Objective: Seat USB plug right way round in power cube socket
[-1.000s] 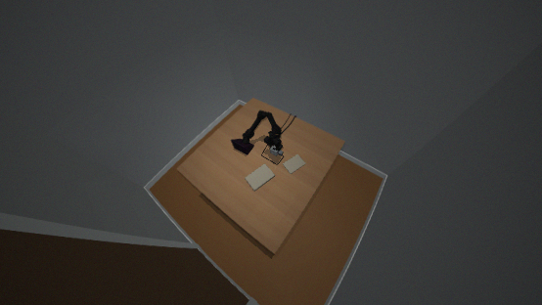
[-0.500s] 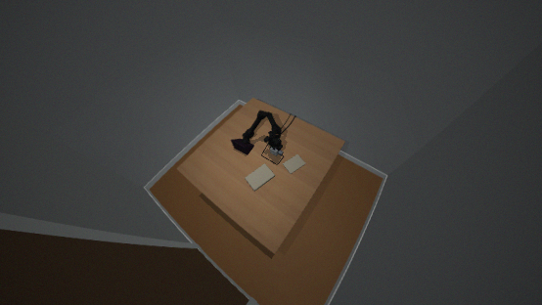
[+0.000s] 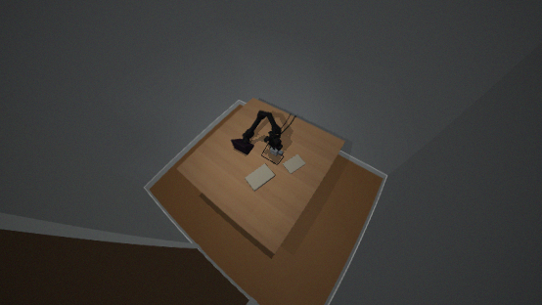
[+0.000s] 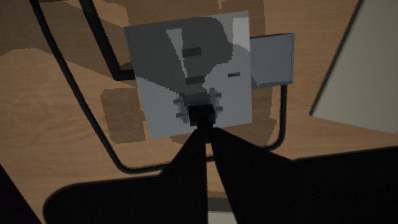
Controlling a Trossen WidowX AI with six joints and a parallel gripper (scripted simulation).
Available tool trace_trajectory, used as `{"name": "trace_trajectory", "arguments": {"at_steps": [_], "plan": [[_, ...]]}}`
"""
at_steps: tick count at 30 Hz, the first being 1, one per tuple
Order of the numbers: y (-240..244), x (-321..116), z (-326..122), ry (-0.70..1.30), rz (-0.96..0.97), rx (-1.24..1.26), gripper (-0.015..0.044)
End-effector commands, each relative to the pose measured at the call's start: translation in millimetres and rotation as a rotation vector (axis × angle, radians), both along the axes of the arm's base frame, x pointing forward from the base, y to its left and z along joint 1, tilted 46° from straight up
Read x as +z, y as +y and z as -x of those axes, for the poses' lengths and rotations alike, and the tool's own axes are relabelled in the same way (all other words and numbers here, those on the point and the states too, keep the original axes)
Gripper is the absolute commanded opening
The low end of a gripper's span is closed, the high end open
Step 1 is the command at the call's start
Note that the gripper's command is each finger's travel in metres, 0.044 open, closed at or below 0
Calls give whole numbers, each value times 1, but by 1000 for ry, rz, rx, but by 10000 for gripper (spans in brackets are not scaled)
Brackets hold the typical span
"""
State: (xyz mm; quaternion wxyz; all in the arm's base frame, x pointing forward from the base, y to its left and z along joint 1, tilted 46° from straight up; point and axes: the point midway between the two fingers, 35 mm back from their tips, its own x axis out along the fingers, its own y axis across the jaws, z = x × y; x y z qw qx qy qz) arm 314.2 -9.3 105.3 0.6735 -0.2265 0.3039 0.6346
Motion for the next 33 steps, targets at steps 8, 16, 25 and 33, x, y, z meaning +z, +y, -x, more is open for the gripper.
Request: {"name": "trace_trajectory", "arguments": {"at_steps": [8,16,25,33], "plan": [[-4,3,0,0,0,0,0],[-7,7,0,0,0,0,0],[-12,11,0,0,1,0,0],[-16,15,0,1,1,0,0]]}}
